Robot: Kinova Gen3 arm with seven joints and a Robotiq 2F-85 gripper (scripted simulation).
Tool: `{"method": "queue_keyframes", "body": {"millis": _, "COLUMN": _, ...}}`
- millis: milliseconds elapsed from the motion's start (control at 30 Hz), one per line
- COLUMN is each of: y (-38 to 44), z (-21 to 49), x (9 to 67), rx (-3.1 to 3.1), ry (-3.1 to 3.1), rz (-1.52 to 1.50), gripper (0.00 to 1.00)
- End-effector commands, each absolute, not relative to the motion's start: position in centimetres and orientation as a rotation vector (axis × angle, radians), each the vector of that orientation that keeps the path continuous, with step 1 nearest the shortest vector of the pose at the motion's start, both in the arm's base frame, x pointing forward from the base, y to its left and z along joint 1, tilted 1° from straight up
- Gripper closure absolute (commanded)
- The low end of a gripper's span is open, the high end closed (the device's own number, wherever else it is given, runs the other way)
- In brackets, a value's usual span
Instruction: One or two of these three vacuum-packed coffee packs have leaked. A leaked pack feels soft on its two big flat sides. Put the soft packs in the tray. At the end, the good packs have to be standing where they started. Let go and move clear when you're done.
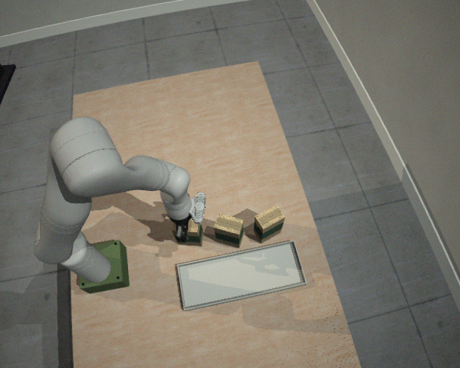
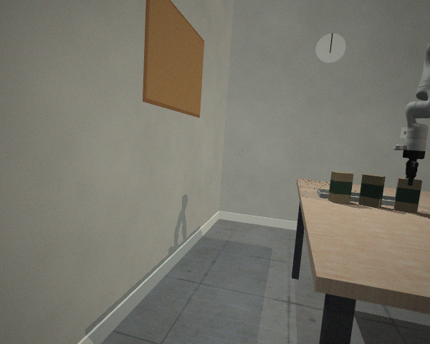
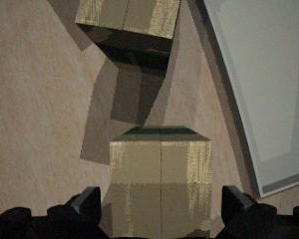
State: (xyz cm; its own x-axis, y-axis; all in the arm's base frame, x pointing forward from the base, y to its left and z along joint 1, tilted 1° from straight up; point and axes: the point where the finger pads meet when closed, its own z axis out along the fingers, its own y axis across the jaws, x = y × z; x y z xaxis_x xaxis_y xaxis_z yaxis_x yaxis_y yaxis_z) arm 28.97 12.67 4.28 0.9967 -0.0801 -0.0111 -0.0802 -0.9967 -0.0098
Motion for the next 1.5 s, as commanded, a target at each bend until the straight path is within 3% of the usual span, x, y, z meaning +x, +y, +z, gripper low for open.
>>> {"method": "queue_keyframes", "body": {"millis": 0, "y": 12.69, "z": 4.31, "x": 29.00, "rx": -3.128, "ry": 0.126, "rz": 0.015, "gripper": 0.16}}
{"method": "queue_keyframes", "body": {"millis": 33, "y": 12.69, "z": 4.31, "x": 29.00, "rx": -3.128, "ry": 0.126, "rz": 0.015, "gripper": 0.16}}
{"method": "queue_keyframes", "body": {"millis": 67, "y": 12.69, "z": 4.31, "x": 29.00, "rx": -3.128, "ry": 0.126, "rz": 0.015, "gripper": 0.74}}
{"method": "queue_keyframes", "body": {"millis": 1467, "y": 12.69, "z": 4.31, "x": 29.00, "rx": -3.128, "ry": 0.126, "rz": 0.015, "gripper": 0.74}}
